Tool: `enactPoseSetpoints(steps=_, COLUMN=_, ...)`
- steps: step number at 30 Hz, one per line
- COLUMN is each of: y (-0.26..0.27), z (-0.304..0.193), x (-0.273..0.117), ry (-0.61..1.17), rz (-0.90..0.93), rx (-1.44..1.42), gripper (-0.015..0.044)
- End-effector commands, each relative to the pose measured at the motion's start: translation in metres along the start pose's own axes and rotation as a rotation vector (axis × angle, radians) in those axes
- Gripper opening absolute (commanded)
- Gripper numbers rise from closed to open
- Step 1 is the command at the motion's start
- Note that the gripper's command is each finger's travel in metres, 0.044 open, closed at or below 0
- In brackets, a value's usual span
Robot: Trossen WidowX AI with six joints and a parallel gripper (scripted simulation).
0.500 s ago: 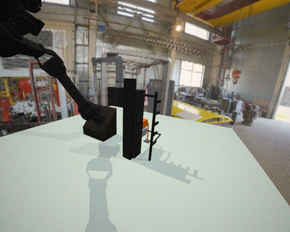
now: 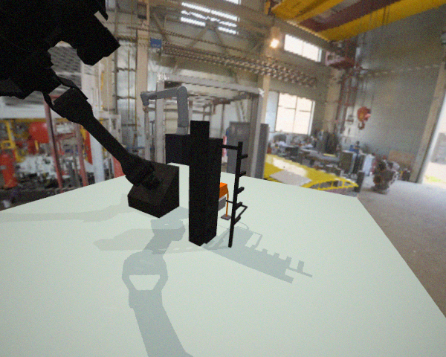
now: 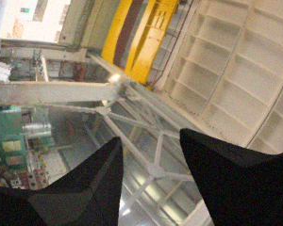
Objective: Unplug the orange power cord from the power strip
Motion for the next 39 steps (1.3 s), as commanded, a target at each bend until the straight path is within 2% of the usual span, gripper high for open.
enactPoseSetpoints(steps=1, y=0.036, z=0.009, x=0.023, ry=0.031, rz=0.045, rx=0.326, gripper=0.016)
enactPoseSetpoints(steps=12, y=0.119, z=0.072, x=0.089, ry=0.058, rz=0.289, rx=1.1, gripper=0.016)
enactPoseSetpoints(steps=19, y=0.157, z=0.142, x=0.126, ry=0.079, rz=0.566, rx=1.497, gripper=0.016)
enactPoseSetpoints(steps=23, y=0.172, z=0.185, x=0.14, ry=0.099, rz=0.754, rx=1.631, gripper=0.016)
enactPoseSetpoints(steps=32, y=0.199, z=0.314, x=0.144, ry=0.148, rz=1.399, rx=1.686, gripper=0.016)
enactPoseSetpoints(steps=39, y=0.199, z=0.402, x=0.111, ry=0.19, rz=1.934, rx=1.37, gripper=0.016)
Point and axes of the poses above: the point midway between the two fingers, 35 mm back from their tips, its own x axis out along the fingers, its own y axis across the jaws, z = x × y, the point moved 5 cm from there along -x, back along the fingers, and after that the axes turned 5 degrees about -x, right-handed, at the moved point
